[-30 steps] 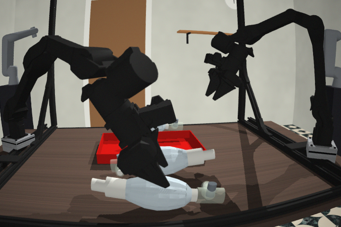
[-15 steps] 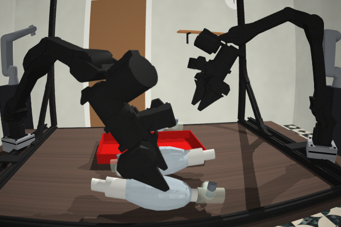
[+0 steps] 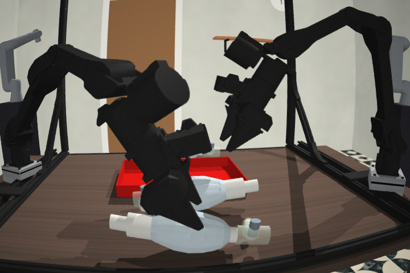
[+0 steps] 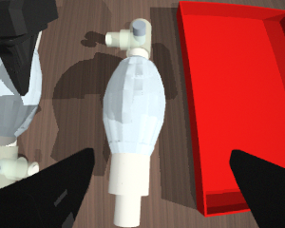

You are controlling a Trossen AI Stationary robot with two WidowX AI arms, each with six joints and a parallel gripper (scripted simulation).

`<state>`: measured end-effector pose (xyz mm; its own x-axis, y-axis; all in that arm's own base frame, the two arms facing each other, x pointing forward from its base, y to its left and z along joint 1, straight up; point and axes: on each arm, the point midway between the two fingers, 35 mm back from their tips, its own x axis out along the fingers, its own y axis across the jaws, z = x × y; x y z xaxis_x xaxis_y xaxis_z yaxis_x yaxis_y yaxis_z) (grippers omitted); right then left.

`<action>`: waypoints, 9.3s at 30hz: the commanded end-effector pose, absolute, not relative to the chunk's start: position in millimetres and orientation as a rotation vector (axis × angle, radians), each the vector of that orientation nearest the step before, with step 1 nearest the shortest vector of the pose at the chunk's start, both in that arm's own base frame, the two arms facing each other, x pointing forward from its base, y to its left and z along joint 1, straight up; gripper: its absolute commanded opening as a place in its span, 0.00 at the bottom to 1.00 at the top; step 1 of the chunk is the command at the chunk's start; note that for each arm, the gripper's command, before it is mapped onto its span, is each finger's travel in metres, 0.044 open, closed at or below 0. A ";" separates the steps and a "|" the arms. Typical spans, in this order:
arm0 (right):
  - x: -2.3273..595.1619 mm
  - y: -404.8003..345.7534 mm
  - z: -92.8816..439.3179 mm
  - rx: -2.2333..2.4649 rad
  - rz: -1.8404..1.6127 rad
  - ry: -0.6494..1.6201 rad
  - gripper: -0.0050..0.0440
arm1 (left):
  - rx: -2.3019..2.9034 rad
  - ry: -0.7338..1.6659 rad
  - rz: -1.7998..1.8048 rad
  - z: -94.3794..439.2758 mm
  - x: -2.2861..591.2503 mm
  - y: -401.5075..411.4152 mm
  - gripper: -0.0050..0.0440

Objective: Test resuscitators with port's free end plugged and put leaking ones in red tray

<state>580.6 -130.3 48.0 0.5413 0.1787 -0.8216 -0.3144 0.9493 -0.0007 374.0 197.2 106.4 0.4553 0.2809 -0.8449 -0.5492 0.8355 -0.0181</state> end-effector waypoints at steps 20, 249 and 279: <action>580.6 -130.3 48.0 -0.155 0.294 0.956 1.00 | -0.241 0.903 0.498 75.2 270.3 342.2 0.94; 584.0 -129.6 6.6 -0.144 0.305 0.981 1.00 | -0.242 0.900 0.499 -23.2 269.8 341.7 0.10; 584.0 -129.6 6.6 -0.144 0.305 0.981 1.00 | -0.242 0.900 0.499 -23.2 269.8 341.7 1.00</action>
<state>584.0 -129.6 6.6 0.5180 0.1885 -0.8343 -0.3178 0.9480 0.0169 269.8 341.7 -23.2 0.5180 0.3120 -0.7964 -0.5106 0.8598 0.0048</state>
